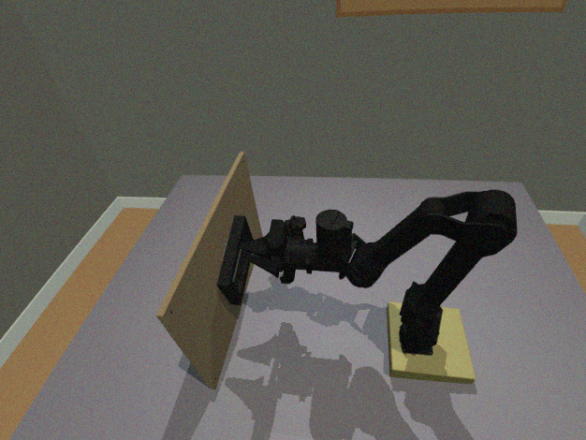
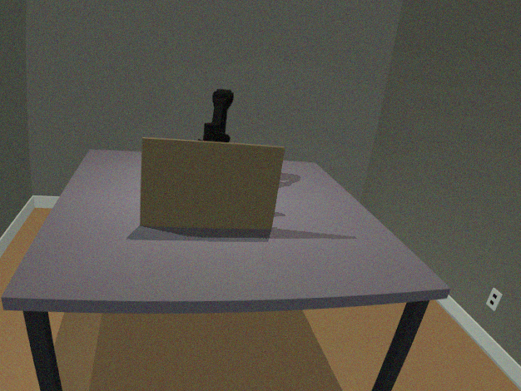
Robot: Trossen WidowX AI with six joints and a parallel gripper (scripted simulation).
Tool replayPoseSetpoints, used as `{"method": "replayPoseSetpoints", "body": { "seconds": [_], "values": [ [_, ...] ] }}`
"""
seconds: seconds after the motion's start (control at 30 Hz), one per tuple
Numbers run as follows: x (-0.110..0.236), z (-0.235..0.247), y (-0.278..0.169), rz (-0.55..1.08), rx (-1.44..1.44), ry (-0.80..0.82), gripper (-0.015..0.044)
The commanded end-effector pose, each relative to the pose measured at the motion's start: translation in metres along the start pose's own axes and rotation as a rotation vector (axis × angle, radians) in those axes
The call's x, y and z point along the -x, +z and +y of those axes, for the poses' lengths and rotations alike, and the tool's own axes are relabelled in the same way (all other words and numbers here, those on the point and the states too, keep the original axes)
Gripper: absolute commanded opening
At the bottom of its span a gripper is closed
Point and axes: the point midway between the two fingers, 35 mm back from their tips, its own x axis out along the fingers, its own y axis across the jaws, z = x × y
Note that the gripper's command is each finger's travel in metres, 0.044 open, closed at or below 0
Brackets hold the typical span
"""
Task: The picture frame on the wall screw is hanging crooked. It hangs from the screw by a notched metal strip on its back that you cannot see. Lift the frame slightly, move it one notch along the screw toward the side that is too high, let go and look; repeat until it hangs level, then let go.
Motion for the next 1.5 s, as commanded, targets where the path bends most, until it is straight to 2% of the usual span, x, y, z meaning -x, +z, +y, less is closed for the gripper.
{"method": "replayPoseSetpoints", "body": {
  "seconds": [0.0,0.47,1.43,1.47],
  "values": [
    [-0.008,-0.002,-0.001,0.000,-0.006,-0.006,0.0260],
    [-0.029,-0.002,-0.001,-0.001,-0.006,-0.004,0.0260],
    [-0.030,-0.002,-0.001,-0.001,-0.006,-0.004,0.0260],
    [-0.030,-0.002,-0.001,-0.001,-0.006,-0.004,0.0234]
  ]
}}
